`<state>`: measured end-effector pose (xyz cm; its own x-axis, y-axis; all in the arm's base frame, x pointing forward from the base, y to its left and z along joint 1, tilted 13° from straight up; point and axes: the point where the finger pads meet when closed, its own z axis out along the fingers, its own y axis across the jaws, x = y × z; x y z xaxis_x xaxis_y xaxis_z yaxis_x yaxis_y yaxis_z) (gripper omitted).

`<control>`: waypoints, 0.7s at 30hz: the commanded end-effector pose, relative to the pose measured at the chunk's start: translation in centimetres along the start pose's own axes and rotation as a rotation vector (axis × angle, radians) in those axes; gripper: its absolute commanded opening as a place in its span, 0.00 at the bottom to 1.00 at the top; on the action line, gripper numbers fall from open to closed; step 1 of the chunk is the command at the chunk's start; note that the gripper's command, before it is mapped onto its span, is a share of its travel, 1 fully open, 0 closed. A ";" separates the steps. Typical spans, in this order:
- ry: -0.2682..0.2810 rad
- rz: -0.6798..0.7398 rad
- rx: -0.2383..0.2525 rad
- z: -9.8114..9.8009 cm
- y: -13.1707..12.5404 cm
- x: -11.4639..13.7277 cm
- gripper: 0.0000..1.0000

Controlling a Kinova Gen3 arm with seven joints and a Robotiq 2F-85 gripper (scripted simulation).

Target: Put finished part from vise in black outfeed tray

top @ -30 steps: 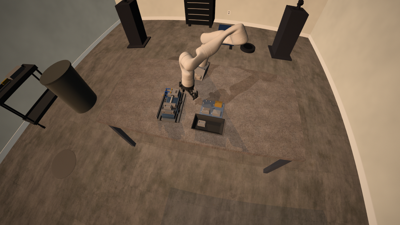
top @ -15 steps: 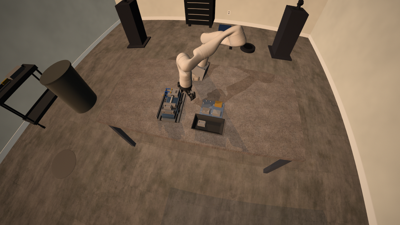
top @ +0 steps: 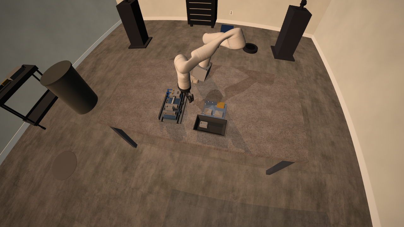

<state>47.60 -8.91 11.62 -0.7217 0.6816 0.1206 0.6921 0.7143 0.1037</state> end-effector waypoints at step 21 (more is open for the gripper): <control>0.006 0.120 -0.016 1.0 -1.5 -1.6 1.00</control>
<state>47.73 -10.73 10.25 -0.6357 0.7591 0.1402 0.7719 0.6272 0.1035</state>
